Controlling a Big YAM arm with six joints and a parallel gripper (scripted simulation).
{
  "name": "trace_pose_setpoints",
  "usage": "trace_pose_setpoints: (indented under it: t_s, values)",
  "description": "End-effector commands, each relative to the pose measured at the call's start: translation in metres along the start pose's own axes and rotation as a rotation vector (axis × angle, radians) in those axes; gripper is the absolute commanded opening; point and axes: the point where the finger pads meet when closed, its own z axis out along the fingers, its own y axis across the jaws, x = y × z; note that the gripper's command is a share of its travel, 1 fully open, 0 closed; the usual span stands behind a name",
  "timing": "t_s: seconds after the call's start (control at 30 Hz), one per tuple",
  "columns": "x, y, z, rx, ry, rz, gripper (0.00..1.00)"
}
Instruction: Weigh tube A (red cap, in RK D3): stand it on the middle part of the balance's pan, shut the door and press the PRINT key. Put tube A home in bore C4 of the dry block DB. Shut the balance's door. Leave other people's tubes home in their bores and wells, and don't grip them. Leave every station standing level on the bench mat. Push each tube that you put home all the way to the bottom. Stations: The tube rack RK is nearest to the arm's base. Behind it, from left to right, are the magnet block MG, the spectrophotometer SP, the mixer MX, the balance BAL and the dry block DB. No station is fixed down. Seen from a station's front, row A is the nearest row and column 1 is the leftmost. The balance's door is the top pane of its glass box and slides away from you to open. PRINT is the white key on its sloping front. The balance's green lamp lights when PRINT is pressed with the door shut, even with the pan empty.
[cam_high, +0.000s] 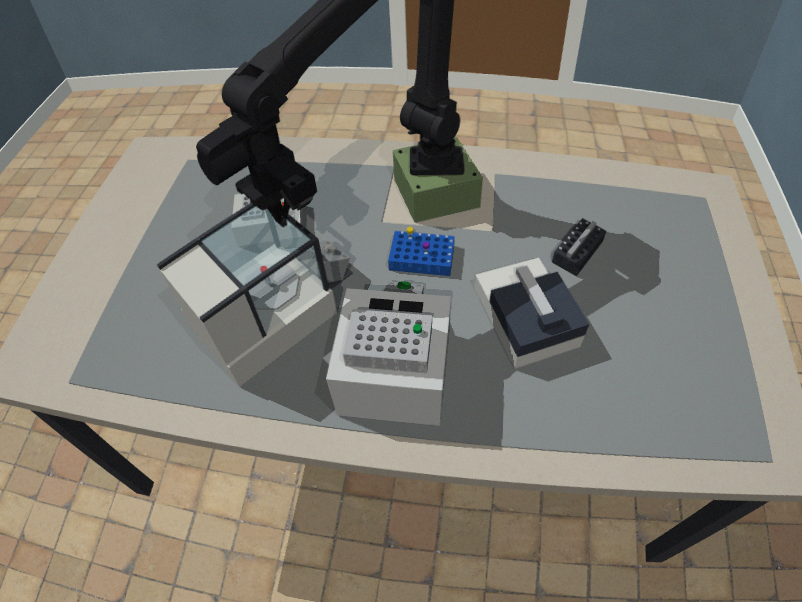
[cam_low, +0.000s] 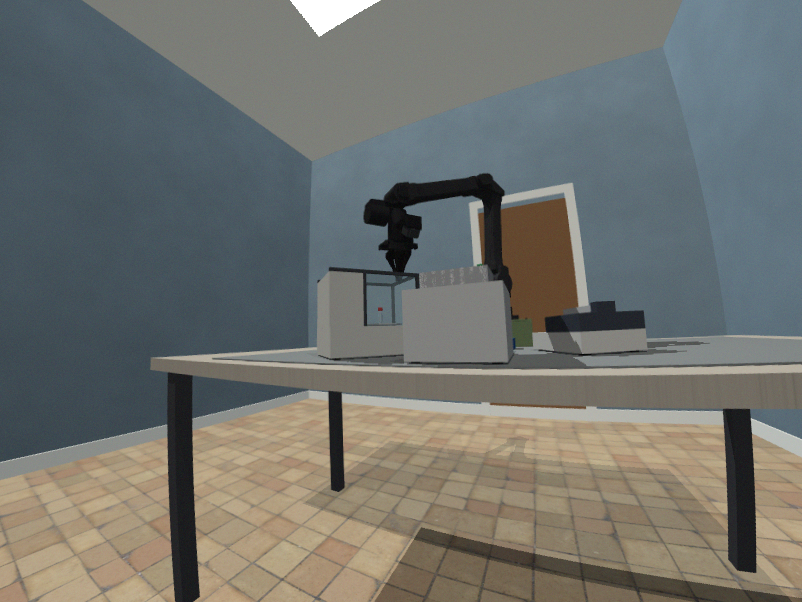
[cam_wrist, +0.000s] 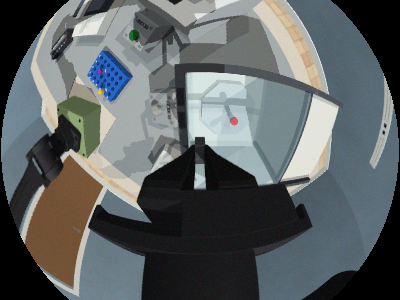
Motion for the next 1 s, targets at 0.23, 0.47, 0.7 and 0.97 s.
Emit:
trace_pose_setpoints:
  t_s: [0.23,0.47,0.7,0.97]
  values:
    - [0.0,-0.013,-0.012,0.029,0.002,0.002,0.3]
    - [0.0,-0.013,-0.012,0.029,0.002,0.002,0.3]
    - [0.001,-0.02,-0.037,0.057,0.002,0.009,0.3]
    - [0.001,-0.019,-0.048,0.056,0.002,0.009,0.3]
